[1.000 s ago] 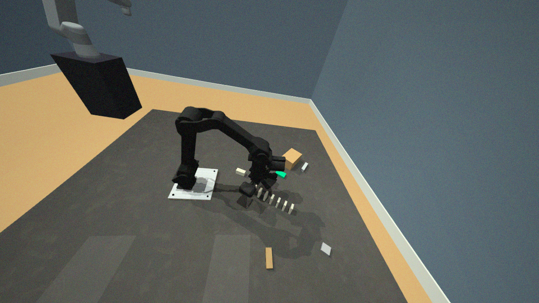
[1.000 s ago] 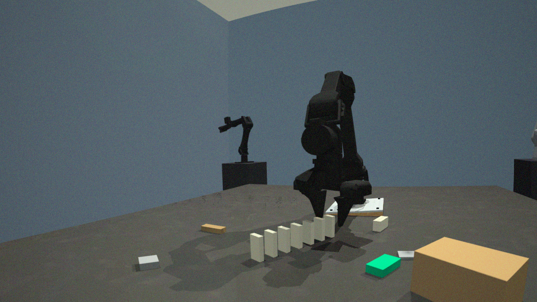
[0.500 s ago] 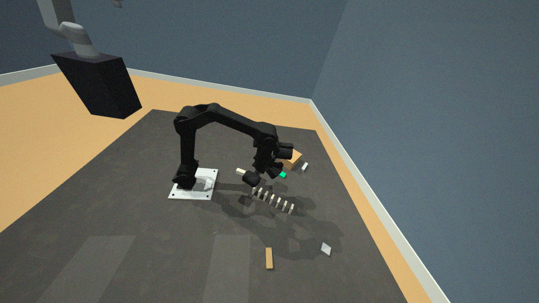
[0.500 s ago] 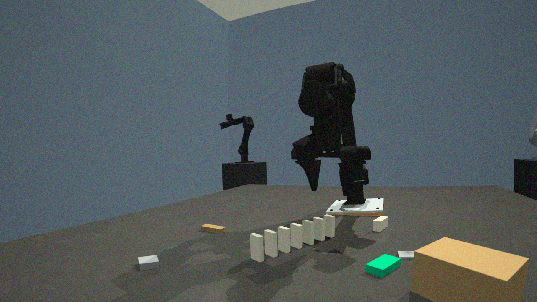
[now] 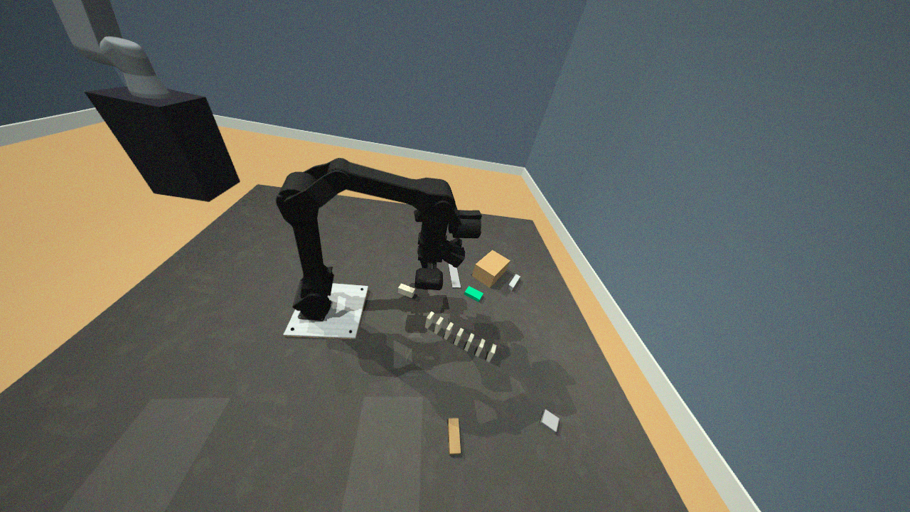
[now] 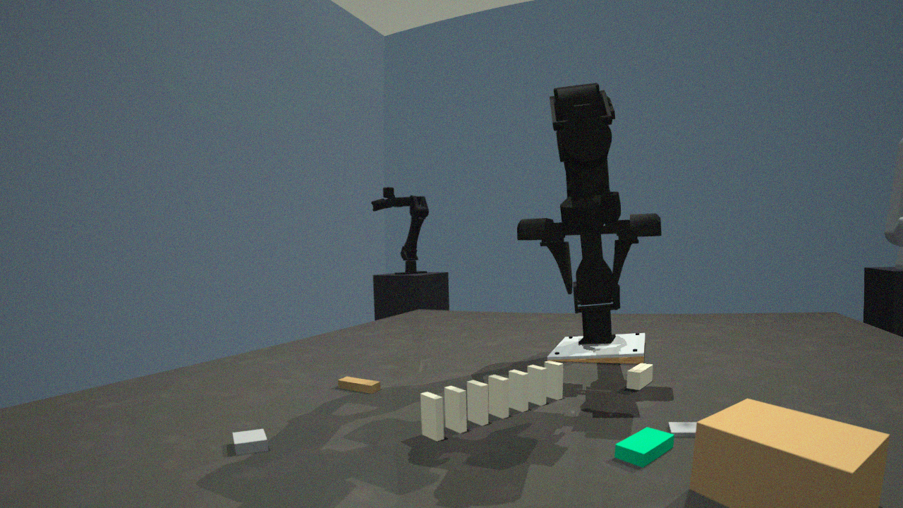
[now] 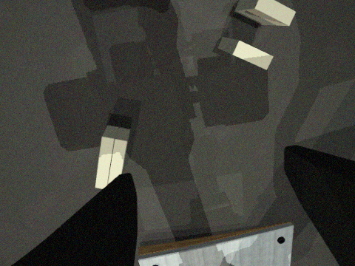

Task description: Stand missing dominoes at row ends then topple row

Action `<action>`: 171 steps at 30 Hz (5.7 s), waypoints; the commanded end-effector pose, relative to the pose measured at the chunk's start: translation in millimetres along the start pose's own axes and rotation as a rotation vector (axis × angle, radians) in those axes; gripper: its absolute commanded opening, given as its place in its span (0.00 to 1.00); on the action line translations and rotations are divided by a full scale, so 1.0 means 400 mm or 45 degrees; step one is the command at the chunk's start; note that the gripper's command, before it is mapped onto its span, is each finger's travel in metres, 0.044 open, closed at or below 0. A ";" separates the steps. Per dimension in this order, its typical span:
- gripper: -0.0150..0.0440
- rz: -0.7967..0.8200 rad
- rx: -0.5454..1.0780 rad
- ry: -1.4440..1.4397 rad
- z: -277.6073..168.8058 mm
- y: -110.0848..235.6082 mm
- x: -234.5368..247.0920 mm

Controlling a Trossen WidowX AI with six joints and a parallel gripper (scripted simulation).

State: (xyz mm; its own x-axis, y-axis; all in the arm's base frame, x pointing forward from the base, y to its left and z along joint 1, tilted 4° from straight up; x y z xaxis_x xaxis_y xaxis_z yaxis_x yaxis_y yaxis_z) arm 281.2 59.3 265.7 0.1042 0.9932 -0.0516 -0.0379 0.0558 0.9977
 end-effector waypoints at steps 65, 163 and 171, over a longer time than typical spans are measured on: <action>0.25 0.006 0.005 1.515 -0.239 -0.288 0.143; 1.00 0.001 -0.004 -0.497 -0.015 -0.321 0.109; 1.00 0.001 -0.004 -0.497 -0.015 -0.332 0.109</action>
State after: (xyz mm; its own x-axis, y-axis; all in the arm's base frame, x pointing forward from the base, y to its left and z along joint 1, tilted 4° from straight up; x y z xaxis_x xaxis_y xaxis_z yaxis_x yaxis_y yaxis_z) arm 284.8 96.2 134.3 0.4783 0.8779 -0.0221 -0.0488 0.0517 0.9975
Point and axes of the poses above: the point midway between the two fingers, 35 mm back from their tips, its own y axis back along the fingers, its own x axis across the jaws, z = x × y, the point moved 10 cm from there along y, back along the fingers, and after that the axes turned 10 degrees about -y, right-handed, at the moved point
